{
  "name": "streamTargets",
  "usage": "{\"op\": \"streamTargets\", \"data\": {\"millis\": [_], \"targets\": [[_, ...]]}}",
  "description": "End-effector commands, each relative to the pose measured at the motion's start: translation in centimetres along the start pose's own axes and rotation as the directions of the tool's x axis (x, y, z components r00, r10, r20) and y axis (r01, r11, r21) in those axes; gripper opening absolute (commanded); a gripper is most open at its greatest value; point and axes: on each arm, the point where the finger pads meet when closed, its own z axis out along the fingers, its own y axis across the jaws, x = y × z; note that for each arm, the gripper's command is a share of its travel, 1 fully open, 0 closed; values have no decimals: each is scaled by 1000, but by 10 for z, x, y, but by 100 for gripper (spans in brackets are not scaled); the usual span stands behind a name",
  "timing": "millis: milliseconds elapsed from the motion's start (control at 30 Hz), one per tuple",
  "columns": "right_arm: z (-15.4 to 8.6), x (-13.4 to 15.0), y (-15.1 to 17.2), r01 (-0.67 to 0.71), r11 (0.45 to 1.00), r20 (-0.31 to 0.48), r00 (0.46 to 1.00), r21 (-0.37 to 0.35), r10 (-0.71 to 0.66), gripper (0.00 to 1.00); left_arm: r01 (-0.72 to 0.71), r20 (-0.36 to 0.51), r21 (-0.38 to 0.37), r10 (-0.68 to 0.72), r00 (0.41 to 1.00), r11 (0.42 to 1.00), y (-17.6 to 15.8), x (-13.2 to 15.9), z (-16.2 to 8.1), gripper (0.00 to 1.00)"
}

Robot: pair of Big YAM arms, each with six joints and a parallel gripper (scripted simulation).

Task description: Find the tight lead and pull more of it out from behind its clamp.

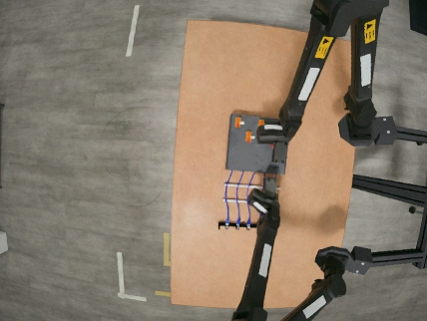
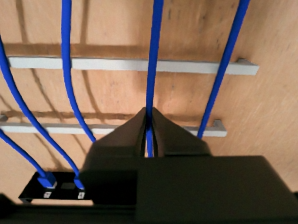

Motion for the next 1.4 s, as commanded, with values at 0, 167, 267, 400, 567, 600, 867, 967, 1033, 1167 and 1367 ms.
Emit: {"op": "streamTargets", "data": {"millis": [0,167,267,400,567,600,867,967,1033,1167,1367], "targets": [[-13,-1,-4,0,1000,-1,1000,21,0,5,-2,-8,-12,1,1000,1000,2,2,-11,0],[-13,-1,-4,0,1000,-1,1000,21,0,5,-2,-11,-12,1,1000,1000,2,3,-11,0],[-13,-1,-4,0,1000,-1,1000,21,0,5,-3,-21,-9,2,1000,1000,0,7,-11,0],[-13,-1,-4,0,1000,-1,1000,21,0,5,-4,-33,-5,4,999,1000,-2,13,-12,0],[-13,-1,-4,0,1000,-1,1000,21,0,5,-9,-46,3,9,999,1000,-3,22,-12,0],[-13,-1,-4,0,1000,-1,1000,21,0,5,-2,-53,7,2,999,1000,-3,27,-11,0],[-13,-1,-4,0,1000,-1,1000,21,0,5,-13,-65,10,14,998,1000,-4,38,-15,0],[-13,-1,-4,0,1000,-1,1000,21,0,5,-13,-69,11,14,998,1000,-5,43,-18,0],[-13,-1,-4,0,1000,-1,1000,21,0,5,-13,-70,11,14,997,1000,-5,46,-19,0],[-13,-1,-4,0,1000,-1,1000,21,0,5,-12,-70,11,13,997,1000,-5,51,-23,0],[-13,-1,-4,0,1000,-1,1000,21,0,5,-11,-61,10,11,998,1000,-4,54,-27,0]]}}
